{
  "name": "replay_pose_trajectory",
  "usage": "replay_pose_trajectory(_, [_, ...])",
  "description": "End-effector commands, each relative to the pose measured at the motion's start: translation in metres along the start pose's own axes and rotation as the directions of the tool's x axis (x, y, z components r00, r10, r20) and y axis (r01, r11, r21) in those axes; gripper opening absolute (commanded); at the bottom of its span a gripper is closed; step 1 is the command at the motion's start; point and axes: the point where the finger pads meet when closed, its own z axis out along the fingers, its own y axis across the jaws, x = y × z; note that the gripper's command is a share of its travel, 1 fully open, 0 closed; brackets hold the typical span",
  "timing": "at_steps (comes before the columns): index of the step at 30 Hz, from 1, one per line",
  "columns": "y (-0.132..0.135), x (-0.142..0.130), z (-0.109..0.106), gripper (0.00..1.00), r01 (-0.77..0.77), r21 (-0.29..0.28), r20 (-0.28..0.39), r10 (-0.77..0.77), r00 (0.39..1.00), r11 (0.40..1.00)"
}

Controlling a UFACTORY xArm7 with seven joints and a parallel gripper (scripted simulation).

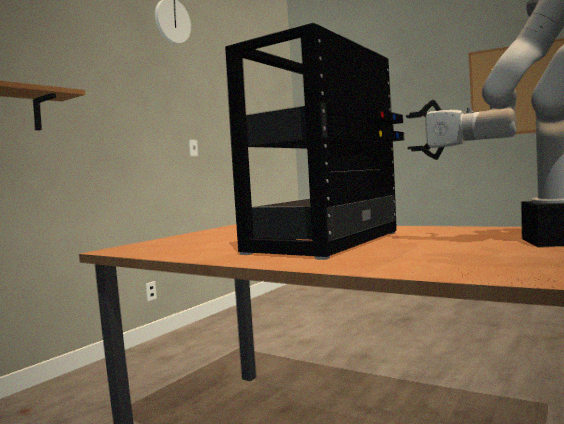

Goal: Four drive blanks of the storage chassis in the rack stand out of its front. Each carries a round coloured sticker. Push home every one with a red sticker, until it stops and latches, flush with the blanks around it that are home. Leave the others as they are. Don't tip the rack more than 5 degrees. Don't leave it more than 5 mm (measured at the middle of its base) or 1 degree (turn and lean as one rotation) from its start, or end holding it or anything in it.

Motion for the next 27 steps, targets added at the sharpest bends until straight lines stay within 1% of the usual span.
replay_pose_trajectory(1, [-0.001,0.0,0.001,1.0,-0.001,0.002,0.0,0.001,1.0,1.0])
replay_pose_trajectory(6, [-0.005,-0.002,0.004,1.0,-0.001,0.002,0.0,0.001,1.0,1.0])
replay_pose_trajectory(15, [-0.037,-0.017,0.029,1.0,-0.001,0.002,0.0,0.001,1.0,1.0])
replay_pose_trajectory(27, [-0.039,-0.018,0.031,1.0,-0.001,0.002,0.0,0.001,1.0,1.0])
